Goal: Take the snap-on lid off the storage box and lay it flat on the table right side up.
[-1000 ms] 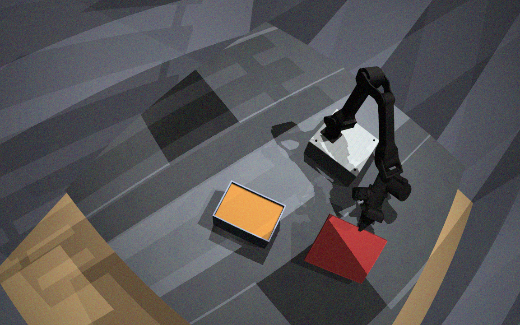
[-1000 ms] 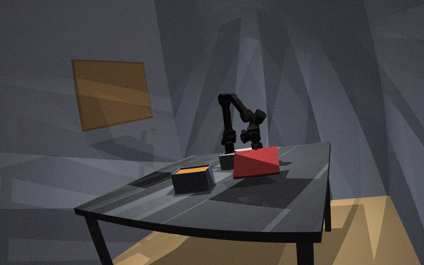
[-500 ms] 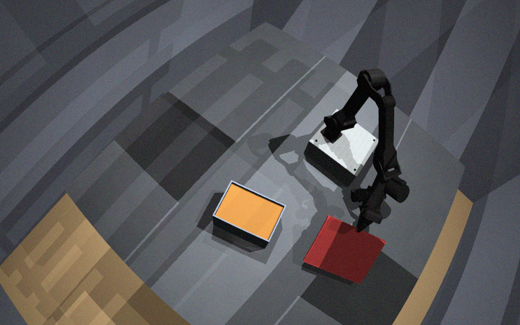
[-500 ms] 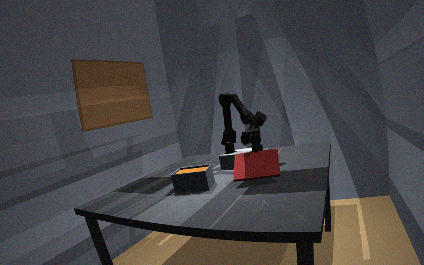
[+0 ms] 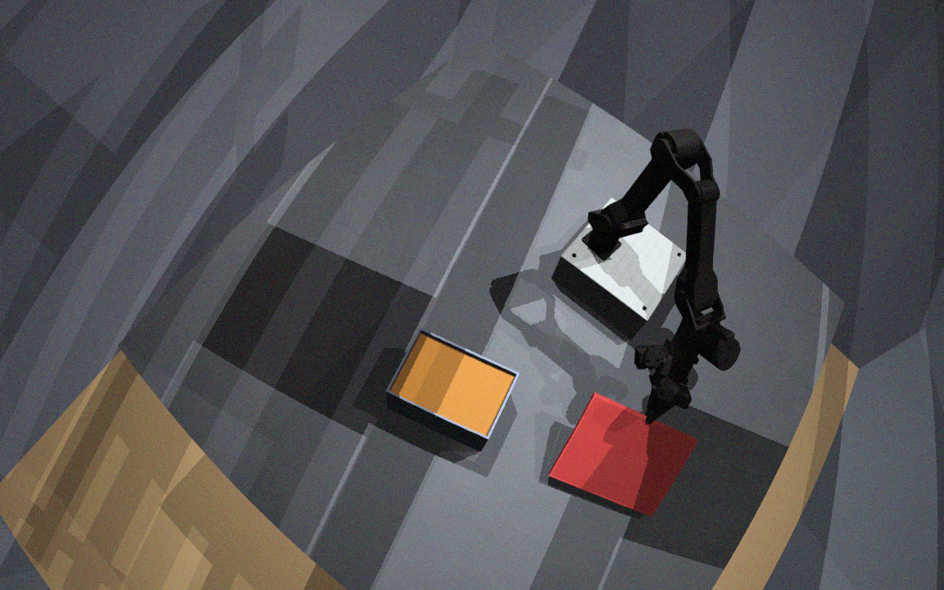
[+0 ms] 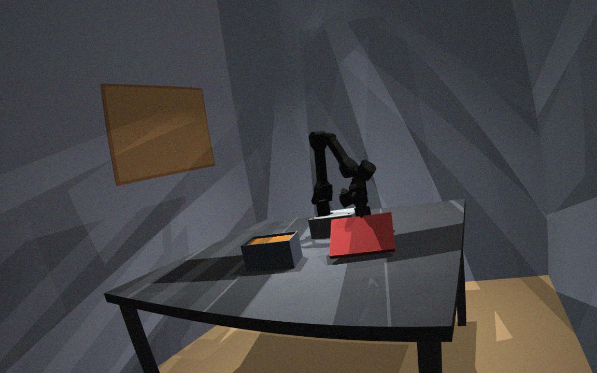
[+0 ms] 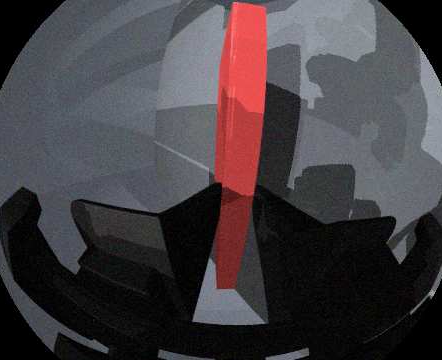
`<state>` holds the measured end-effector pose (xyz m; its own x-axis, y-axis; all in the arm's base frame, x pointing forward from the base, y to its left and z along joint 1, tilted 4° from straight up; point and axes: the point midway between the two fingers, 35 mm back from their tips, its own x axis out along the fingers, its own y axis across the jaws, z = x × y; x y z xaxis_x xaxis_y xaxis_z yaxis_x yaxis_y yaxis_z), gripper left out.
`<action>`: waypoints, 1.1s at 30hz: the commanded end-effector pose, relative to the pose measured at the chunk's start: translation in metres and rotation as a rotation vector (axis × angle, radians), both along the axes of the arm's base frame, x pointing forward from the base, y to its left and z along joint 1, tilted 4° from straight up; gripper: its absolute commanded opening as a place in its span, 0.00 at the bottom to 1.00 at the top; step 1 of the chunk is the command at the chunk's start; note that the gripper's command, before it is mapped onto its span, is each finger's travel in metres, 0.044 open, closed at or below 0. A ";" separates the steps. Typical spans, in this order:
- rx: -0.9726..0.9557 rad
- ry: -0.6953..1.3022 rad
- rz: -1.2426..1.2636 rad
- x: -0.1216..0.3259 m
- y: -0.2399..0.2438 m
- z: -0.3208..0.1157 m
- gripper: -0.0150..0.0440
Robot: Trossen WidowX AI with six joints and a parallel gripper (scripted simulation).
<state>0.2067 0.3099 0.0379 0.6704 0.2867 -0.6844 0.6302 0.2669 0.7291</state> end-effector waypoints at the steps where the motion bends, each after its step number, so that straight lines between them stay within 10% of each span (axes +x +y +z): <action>1: 0.009 -0.008 -0.008 0.001 0.001 0.000 0.25; 33: 0.009 -0.008 -0.008 0.000 0.000 -0.026 0.25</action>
<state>0.2076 0.3119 0.0184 0.6838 0.2955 -0.6671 0.6199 0.2469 0.7448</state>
